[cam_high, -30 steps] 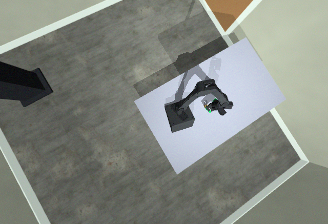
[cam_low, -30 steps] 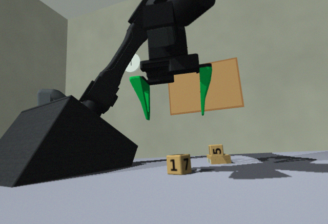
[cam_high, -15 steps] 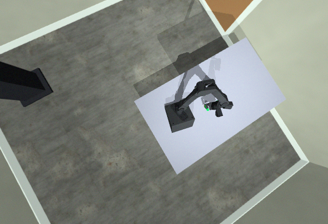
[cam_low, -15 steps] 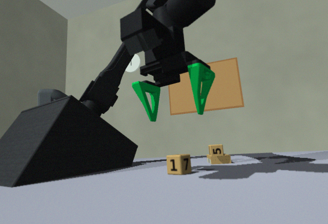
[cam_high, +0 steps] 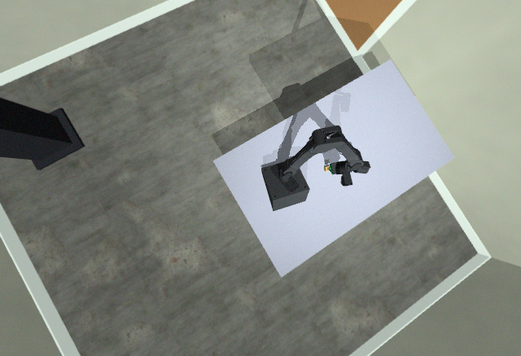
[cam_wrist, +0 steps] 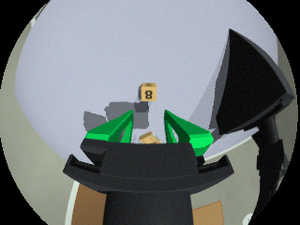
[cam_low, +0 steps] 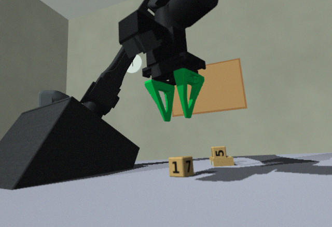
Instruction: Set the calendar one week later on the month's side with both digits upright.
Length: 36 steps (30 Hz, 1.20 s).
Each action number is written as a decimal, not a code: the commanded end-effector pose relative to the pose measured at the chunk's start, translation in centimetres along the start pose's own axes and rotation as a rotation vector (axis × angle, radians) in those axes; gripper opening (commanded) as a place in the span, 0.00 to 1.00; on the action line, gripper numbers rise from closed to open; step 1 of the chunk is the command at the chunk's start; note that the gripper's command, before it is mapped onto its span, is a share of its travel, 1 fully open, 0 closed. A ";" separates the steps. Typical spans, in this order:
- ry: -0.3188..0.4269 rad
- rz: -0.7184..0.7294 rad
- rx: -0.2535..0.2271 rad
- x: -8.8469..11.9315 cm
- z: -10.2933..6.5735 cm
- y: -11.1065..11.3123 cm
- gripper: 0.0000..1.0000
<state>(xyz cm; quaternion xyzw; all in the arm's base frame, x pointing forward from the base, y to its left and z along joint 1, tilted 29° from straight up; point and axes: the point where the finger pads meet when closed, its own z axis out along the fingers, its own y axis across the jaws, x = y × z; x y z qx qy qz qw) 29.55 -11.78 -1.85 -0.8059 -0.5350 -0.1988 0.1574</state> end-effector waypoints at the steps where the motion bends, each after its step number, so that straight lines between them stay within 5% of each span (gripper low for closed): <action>1: 0.001 0.015 0.006 -0.3 0.5 -0.1 0.45; 36: 0.002 0.014 0.007 -0.3 1.0 -0.1 0.45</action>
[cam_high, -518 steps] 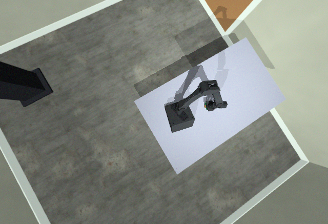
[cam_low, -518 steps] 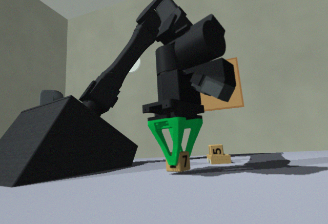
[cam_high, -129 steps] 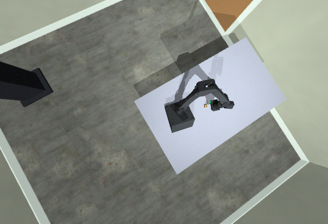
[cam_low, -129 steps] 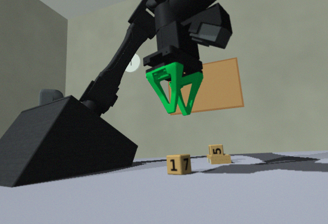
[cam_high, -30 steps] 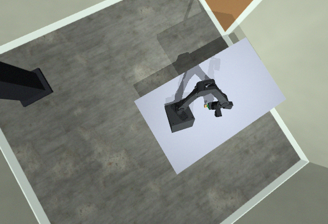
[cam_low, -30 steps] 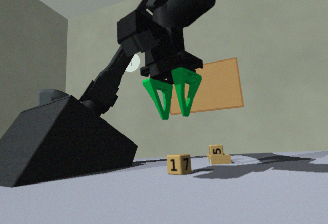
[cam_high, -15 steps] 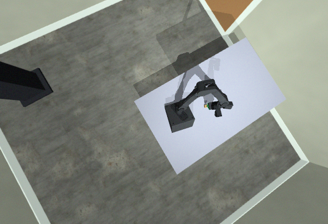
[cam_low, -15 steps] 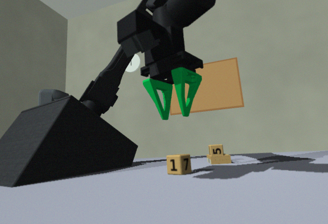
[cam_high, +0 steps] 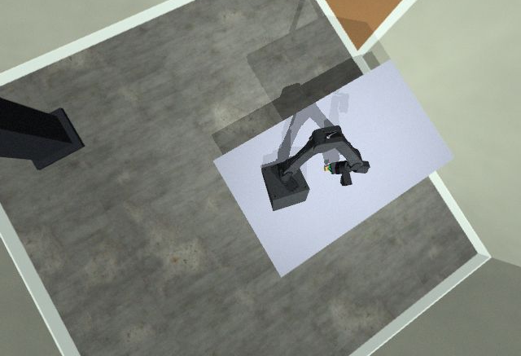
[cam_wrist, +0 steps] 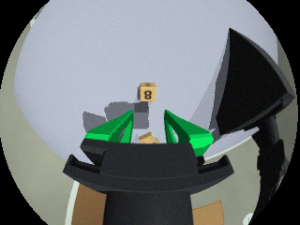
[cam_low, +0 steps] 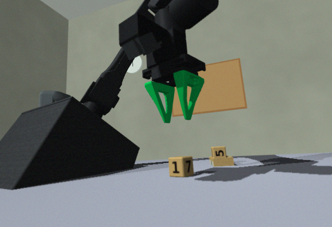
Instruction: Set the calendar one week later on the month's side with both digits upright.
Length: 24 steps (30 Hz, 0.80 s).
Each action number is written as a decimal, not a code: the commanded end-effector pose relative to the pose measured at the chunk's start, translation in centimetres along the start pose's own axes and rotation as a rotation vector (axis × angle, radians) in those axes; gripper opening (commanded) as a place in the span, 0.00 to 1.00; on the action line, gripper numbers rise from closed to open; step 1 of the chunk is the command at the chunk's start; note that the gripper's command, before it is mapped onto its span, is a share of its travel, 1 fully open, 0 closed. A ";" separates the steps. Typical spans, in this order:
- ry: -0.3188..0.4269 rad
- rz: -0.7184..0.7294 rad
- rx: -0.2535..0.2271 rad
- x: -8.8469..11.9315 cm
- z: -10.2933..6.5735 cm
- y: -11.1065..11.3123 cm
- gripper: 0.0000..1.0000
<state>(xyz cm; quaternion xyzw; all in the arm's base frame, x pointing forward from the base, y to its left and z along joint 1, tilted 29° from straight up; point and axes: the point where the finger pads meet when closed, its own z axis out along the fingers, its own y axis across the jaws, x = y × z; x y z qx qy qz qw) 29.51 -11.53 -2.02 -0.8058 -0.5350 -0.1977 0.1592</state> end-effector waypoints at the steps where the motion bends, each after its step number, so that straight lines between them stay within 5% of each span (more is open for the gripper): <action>1: 0.004 0.017 0.012 -0.4 1.0 -0.4 0.45; 24: 0.006 0.011 0.012 -0.1 4.0 -0.3 0.45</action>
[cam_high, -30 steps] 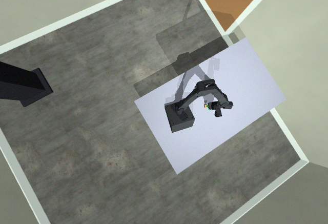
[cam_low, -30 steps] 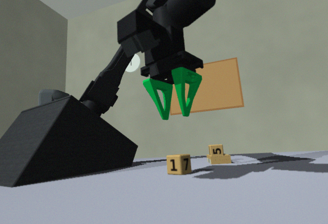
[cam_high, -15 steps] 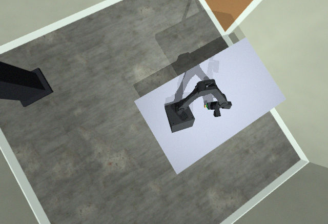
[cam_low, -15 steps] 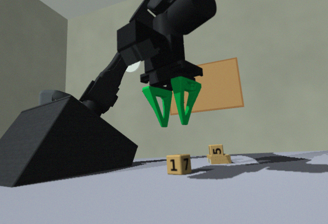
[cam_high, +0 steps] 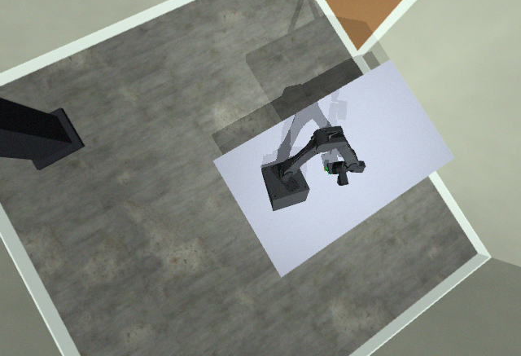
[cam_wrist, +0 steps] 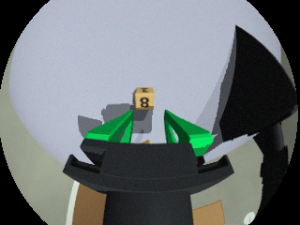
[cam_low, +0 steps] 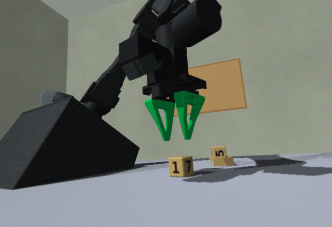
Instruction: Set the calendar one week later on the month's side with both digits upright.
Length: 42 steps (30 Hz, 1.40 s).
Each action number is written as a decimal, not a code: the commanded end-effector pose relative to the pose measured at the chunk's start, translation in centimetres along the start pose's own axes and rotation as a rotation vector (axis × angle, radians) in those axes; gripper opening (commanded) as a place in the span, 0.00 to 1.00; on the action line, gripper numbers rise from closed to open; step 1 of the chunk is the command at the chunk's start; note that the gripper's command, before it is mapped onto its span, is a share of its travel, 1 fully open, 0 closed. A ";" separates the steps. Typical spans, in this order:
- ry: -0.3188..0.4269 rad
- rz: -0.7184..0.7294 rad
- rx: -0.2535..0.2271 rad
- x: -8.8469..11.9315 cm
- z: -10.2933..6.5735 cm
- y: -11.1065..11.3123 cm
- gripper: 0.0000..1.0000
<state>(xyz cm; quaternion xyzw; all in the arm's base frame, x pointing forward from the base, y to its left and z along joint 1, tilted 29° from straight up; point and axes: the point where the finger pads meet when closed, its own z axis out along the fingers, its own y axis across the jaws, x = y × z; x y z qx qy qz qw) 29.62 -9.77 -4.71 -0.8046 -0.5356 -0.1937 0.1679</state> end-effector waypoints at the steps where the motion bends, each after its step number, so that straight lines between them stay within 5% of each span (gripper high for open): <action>1: 0.003 0.012 -0.009 -0.3 0.9 0.1 0.45; 17: 0.001 0.014 -0.005 -0.3 2.5 0.0 0.45; 21: -0.005 0.007 -0.037 -0.5 1.8 1.2 0.45; 42: -0.002 0.007 -0.024 -0.4 2.1 0.7 0.45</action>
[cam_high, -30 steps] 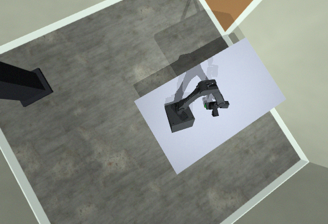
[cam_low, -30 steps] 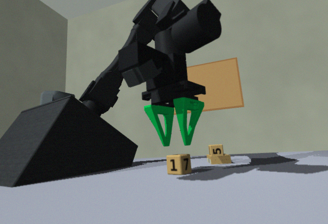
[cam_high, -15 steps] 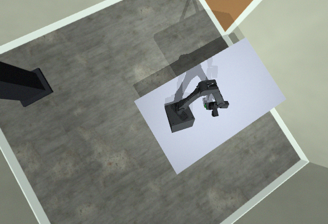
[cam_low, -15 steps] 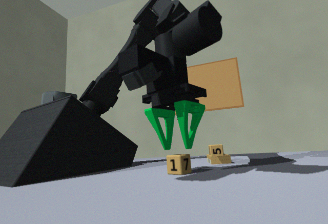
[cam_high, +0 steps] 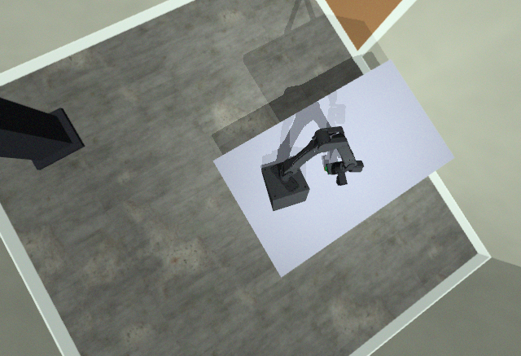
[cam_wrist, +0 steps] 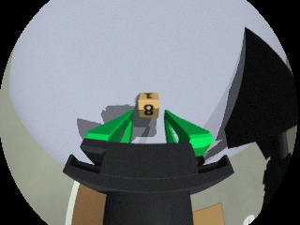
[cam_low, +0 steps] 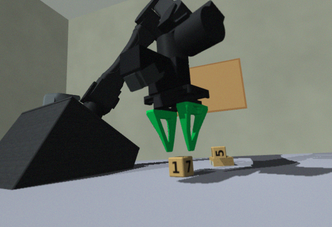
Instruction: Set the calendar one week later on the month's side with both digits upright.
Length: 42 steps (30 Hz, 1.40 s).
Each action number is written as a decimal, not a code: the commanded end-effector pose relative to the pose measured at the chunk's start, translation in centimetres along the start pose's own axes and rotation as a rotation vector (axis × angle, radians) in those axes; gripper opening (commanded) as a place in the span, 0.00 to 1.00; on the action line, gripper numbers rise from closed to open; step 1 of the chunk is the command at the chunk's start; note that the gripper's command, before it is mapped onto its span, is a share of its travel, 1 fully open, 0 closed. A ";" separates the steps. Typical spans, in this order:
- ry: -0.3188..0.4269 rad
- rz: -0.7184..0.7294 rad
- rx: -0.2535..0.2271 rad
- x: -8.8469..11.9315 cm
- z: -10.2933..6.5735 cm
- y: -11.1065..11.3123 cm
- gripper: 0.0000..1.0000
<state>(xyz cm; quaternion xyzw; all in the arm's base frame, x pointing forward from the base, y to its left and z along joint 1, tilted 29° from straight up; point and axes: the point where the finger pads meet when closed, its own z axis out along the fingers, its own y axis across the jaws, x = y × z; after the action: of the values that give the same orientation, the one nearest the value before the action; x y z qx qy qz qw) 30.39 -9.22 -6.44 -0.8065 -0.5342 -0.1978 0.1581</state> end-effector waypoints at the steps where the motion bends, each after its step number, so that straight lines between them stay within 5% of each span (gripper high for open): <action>1: 0.002 0.008 -0.002 -0.2 0.3 0.1 0.45; 23: 0.001 0.008 -0.004 -0.2 0.1 0.2 0.45; 26: -0.006 -0.009 -0.037 0.0 -1.6 1.1 0.45; 42: -0.014 -0.009 -0.035 -0.1 -5.8 0.9 0.45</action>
<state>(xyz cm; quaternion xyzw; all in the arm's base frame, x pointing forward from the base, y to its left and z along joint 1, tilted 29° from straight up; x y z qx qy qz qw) 30.67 -11.37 -3.11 -0.8070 -0.5342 -0.2076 0.1422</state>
